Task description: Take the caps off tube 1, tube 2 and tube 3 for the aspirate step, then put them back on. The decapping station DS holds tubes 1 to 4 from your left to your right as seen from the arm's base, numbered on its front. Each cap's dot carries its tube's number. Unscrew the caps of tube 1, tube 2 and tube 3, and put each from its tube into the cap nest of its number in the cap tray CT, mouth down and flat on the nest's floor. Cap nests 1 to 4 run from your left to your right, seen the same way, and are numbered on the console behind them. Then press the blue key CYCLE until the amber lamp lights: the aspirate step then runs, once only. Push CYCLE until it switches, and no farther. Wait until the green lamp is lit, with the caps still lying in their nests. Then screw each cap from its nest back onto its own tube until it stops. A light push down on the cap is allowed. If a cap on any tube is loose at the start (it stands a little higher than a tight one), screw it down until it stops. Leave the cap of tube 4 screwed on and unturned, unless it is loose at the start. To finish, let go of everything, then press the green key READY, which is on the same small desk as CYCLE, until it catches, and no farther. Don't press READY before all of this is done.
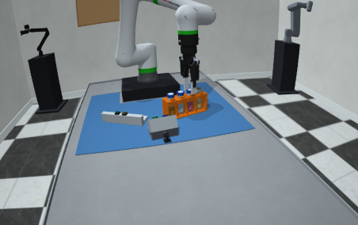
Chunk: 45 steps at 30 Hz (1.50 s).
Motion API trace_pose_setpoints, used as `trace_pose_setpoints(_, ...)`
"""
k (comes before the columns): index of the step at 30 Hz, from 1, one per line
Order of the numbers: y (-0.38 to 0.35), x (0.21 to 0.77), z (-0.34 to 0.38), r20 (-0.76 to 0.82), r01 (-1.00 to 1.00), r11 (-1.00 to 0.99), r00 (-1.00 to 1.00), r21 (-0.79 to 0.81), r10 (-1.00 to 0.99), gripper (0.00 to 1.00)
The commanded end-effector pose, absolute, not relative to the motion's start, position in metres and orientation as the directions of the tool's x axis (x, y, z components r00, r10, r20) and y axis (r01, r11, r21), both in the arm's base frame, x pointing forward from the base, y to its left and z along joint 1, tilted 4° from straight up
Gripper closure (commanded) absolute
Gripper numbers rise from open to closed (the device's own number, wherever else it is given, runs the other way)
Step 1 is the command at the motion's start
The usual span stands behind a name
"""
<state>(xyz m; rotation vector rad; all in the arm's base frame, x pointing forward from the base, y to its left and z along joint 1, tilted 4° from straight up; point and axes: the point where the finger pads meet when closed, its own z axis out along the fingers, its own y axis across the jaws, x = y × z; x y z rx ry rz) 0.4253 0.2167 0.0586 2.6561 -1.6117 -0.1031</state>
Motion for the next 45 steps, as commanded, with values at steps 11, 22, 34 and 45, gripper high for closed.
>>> trace_pose_setpoints(11, 0.2168, 0.4255, 0.0588, 0.02, -0.989, 0.134, -0.133, 0.059, -0.991, 0.65)
trace_pose_setpoints(22, 0.2168, 0.4255, 0.0588, 0.02, -0.989, 0.134, -0.133, 0.059, -0.991, 1.0)
trace_pose_setpoints(34, 0.2168, 0.4255, 0.0589, 0.011, -0.998, -0.015, 0.016, 0.061, -1.0, 1.0)
trace_pose_setpoints(45, 0.2168, 0.4255, 0.0592, -0.017, -0.892, -0.449, 0.449, 0.06, -0.894, 1.0)
